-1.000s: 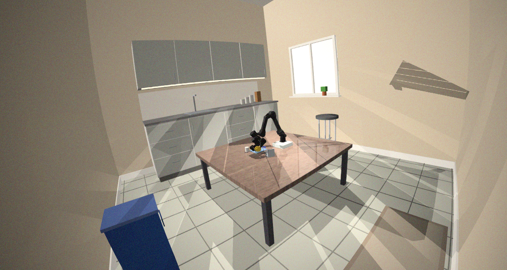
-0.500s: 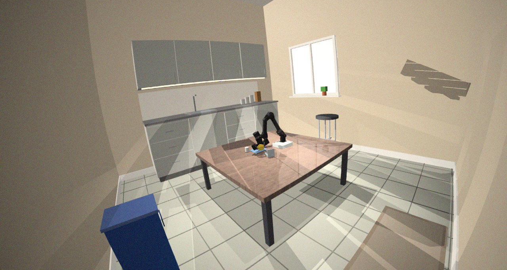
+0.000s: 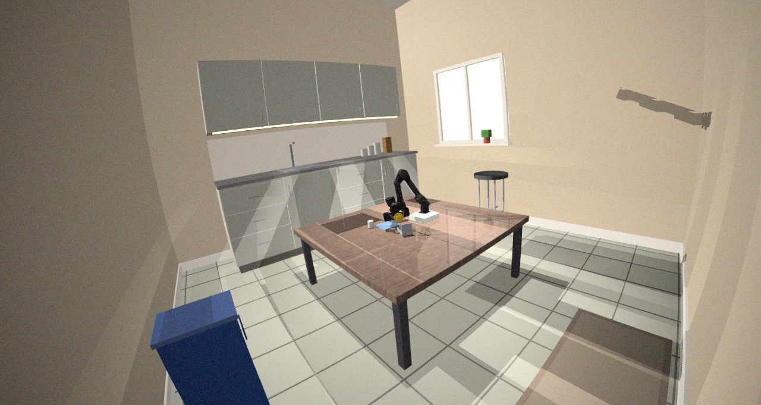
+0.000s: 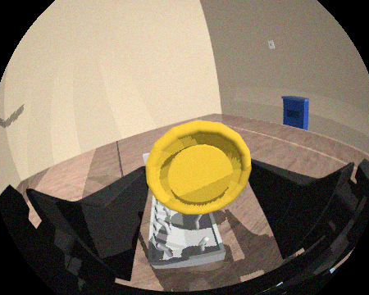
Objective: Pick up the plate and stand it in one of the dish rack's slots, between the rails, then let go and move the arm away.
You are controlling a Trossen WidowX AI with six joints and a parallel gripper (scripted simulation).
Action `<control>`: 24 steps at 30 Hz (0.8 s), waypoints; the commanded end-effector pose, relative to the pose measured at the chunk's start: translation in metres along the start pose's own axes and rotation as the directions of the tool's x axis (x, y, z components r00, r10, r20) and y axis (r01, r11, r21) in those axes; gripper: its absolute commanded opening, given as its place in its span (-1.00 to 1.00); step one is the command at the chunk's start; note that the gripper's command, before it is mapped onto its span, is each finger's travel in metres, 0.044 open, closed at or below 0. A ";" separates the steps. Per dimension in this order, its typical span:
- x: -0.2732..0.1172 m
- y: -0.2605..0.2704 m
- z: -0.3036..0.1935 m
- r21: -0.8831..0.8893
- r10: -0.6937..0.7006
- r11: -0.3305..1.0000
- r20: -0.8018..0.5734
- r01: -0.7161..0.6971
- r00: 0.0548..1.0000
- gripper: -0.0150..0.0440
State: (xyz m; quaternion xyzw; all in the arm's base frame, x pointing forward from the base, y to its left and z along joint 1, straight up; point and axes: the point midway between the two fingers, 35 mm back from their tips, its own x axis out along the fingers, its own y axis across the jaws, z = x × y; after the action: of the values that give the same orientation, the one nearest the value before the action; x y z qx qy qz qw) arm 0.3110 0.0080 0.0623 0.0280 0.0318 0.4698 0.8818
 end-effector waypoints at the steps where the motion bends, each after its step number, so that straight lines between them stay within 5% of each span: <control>1: -0.007 0.019 -0.002 -0.079 0.047 0.996 0.016 -0.045 0.999 -0.49; 24: 0.004 0.020 -0.030 -0.109 0.065 0.992 0.004 -0.064 0.998 -0.49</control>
State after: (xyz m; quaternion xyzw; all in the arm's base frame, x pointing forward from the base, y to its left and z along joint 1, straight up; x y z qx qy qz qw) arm 0.2900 0.0218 0.0422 -0.0115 0.0022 0.4996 0.8662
